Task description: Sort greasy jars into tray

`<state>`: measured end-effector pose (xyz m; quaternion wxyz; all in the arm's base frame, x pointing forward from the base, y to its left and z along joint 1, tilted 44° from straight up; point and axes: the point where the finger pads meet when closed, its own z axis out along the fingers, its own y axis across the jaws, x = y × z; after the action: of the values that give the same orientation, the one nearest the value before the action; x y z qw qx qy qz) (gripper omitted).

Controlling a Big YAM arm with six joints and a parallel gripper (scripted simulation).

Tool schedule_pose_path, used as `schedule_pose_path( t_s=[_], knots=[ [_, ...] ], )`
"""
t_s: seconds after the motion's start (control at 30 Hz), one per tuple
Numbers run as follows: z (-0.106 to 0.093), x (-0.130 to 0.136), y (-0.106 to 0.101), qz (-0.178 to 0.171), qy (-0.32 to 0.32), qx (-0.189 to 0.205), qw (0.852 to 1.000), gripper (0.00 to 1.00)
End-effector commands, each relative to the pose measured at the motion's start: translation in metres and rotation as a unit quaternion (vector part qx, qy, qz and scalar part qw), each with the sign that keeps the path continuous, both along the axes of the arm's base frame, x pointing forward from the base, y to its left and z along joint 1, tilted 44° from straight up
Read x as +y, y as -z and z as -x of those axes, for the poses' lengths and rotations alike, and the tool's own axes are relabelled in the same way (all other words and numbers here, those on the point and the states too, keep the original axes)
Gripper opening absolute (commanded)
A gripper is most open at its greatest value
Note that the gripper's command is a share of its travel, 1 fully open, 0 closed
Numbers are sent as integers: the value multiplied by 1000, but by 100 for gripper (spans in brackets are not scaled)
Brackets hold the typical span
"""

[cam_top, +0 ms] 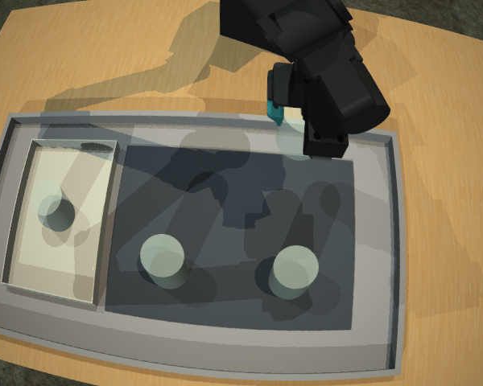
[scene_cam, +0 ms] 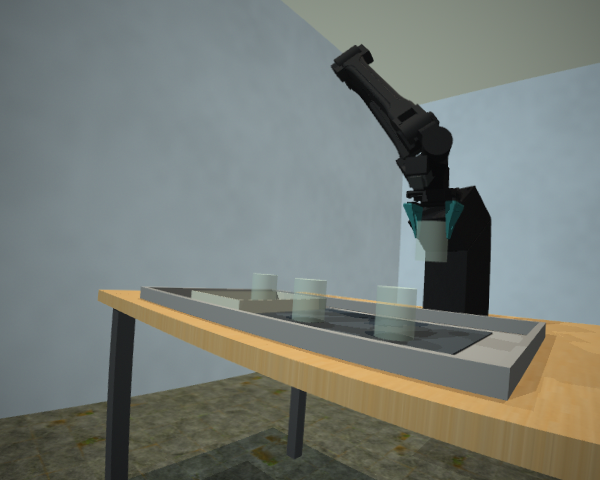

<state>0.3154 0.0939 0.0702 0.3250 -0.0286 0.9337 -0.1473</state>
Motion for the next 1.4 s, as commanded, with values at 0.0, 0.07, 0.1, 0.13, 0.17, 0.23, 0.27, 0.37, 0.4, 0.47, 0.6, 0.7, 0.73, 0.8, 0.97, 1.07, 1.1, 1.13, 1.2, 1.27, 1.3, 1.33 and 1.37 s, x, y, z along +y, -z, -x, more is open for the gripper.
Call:
schedule_pose_path(
  t_s=[0.0,0.07,0.1,0.13,0.17,0.23,0.27,0.37,0.4,0.47,0.6,0.7,0.73,0.8,0.97,1.07,1.1,1.13,1.2,1.27,1.3,1.33,1.37],
  knots=[
    [-8,14,-20,-17,-5,-22,1000,0],
    [-8,14,-20,-17,-5,-22,1000,0],
    [-8,14,-20,-17,-5,-22,1000,0],
    [-8,14,-20,-17,-5,-22,1000,0],
    [-9,11,-22,-17,-5,-22,1000,0],
    [-10,6,-25,-17,-5,-22,1000,0],
    [-11,3,-27,-17,-5,-22,1000,0],
    [-14,-5,-32,-17,-5,-22,1000,0],
    [-15,-8,-33,-17,-5,-22,1000,0],
    [-17,-13,-37,-17,-5,-22,1000,0],
    [-18,-19,-40,-17,-5,-22,1000,0],
    [-21,-27,-45,-17,-5,-22,1000,0],
    [-22,-30,-47,-17,-5,-22,1000,0],
    [-24,-35,-50,-17,-5,-22,1000,0],
    [-28,-49,-58,-17,-5,-22,1000,0],
    [-31,-57,-63,-17,-5,-22,1000,0],
    [-32,-60,-65,-17,-5,-22,1000,0],
    [-32,-60,-65,-17,-5,-22,1000,0],
    [-33,-62,-67,-17,-5,-22,1000,0],
    [-35,-68,-70,-17,-5,-22,1000,0],
    [-36,-71,-72,-17,-5,-22,1000,0],
    [-37,-73,-73,-17,-5,-22,1000,0],
    [-37,-76,-75,-17,-5,-22,1000,0]
  ],
)
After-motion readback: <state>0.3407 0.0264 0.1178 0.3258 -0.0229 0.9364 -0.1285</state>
